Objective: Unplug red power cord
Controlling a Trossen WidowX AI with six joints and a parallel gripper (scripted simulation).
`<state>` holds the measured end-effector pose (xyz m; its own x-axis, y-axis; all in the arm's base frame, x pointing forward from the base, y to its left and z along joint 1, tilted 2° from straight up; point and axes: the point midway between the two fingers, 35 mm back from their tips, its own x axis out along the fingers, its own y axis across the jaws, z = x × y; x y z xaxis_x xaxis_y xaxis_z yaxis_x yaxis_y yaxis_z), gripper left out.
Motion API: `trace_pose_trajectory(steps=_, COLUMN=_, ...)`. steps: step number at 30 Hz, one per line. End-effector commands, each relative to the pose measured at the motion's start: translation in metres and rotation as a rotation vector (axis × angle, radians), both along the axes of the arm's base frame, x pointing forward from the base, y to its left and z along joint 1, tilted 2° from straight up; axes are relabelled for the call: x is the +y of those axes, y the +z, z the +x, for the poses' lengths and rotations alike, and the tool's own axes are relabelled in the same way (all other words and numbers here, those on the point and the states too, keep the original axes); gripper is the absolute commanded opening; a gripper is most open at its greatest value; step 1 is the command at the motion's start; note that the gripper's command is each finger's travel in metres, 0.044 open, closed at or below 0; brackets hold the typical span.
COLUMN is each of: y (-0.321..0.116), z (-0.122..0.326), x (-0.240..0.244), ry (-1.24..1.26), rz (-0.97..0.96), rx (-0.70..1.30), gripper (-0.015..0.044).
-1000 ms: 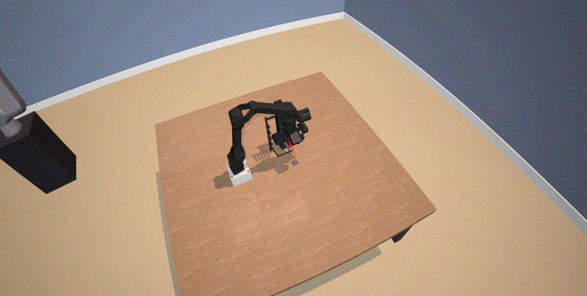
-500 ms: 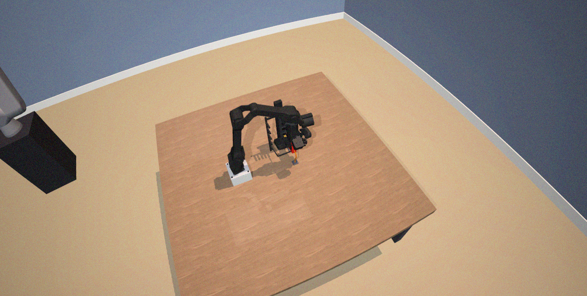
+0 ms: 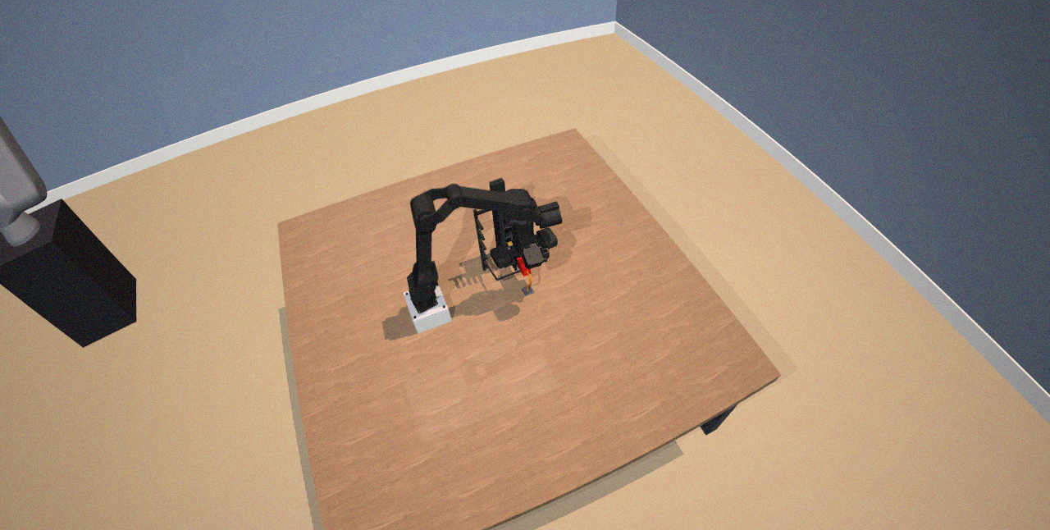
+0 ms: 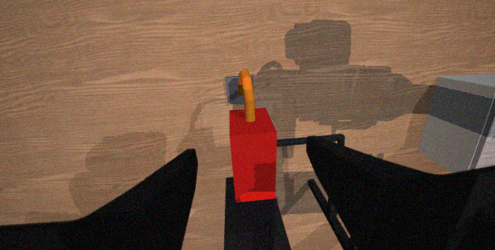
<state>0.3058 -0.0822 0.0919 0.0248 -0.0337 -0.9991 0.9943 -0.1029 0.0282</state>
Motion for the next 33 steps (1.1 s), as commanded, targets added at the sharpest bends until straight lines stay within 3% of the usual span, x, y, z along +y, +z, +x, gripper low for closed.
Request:
trace_pose_trajectory(steps=1, y=0.003, z=-0.001, x=-0.011, ry=-0.002, rz=-0.001, rx=0.0, gripper=0.042)
trace_pose_trajectory(steps=7, y=0.014, z=-0.008, x=-0.058, ry=-0.003, rz=-0.006, rx=0.0, gripper=0.044)
trace_pose_trajectory(steps=33, y=0.014, z=-0.008, x=-0.058, ry=-0.003, rz=-0.006, rx=0.0, gripper=0.044)
